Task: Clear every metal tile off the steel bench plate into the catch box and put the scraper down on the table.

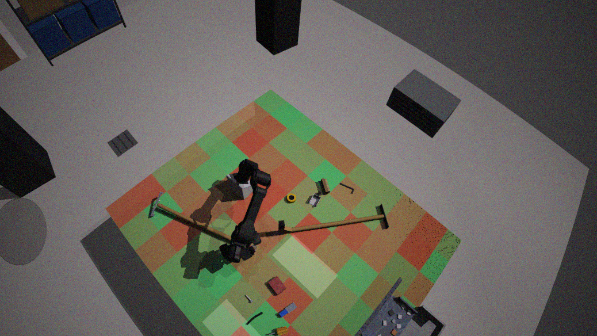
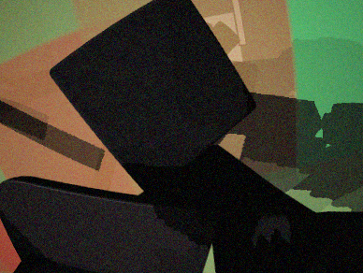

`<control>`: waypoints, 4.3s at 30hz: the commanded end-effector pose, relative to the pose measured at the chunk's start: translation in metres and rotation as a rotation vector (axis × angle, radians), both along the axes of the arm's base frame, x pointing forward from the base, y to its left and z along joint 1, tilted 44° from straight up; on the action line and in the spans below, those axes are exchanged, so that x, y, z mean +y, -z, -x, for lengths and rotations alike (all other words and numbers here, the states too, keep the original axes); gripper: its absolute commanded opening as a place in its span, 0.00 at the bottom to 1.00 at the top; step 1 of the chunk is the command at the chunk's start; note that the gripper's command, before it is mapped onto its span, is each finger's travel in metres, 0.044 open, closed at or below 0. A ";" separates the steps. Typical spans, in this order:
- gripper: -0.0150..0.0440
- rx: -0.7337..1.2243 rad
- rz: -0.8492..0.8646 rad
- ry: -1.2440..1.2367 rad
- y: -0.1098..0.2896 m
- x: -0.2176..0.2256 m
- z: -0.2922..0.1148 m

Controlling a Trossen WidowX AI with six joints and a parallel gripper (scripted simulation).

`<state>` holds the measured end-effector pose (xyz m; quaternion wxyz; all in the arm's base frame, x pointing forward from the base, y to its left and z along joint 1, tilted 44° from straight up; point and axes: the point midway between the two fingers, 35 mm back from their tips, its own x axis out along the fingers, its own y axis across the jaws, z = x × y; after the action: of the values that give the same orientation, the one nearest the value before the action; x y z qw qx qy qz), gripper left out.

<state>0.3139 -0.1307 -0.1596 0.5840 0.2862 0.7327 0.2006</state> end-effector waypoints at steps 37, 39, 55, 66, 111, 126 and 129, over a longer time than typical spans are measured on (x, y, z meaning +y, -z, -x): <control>0.25 0.000 -0.003 -0.009 0.044 -0.046 0.024; 0.25 0.000 -0.003 -0.003 0.041 -0.043 0.021; 0.25 -0.007 0.005 -0.004 0.008 -0.077 0.010; 0.25 -0.012 0.010 -0.005 -0.018 -0.099 0.006; 0.25 -0.215 0.057 -0.149 -0.129 -0.002 -0.098; 0.25 -0.317 0.051 -0.196 -0.176 0.058 -0.127; 0.25 -0.337 0.046 -0.206 -0.186 0.071 -0.132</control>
<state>0.4414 -0.0747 0.0160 0.6778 0.1610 0.6604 0.2804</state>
